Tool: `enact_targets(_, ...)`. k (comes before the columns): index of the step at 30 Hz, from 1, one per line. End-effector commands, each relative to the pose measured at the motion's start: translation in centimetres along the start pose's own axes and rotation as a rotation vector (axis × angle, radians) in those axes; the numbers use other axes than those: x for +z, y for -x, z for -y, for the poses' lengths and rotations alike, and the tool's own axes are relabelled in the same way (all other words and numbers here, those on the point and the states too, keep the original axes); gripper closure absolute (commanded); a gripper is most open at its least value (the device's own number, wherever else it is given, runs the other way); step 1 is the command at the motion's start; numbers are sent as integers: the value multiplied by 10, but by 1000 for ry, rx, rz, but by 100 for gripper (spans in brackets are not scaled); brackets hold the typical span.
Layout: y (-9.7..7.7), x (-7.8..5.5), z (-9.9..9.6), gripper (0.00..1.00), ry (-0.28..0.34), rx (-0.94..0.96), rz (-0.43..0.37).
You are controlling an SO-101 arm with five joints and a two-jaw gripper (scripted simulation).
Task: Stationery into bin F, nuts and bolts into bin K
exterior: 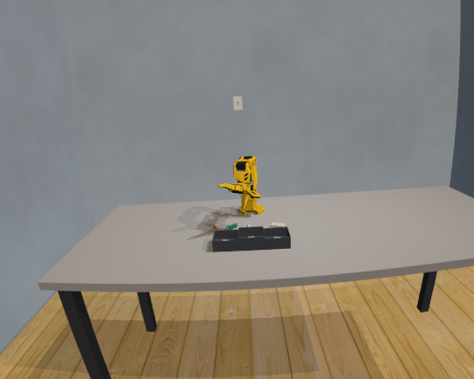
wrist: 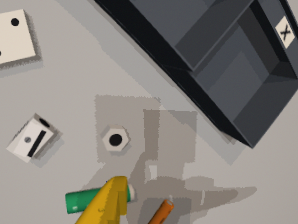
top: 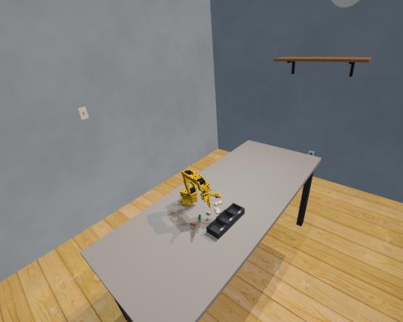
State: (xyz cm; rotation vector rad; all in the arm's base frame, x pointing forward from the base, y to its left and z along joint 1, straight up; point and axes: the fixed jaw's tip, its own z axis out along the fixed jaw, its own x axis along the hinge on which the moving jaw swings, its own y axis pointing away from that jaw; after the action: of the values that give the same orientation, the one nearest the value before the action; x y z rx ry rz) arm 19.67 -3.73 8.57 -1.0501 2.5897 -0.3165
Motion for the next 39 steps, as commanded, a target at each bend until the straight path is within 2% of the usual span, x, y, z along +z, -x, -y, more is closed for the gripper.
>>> enact_targets(1,6,-9,1,0,-13,74,20)
enact_targets(17,10,-35,-29,0,111,591,-83)
enact_targets(26,9,-42,-37,0,133,738,-129)
enact_targets(33,9,-44,-39,0,137,775,-141)
enact_targets(36,9,-44,-39,0,137,775,-141)
enact_targets(37,14,-51,-34,0,113,781,-86)
enact_targets(39,14,-51,-34,0,113,781,-86)
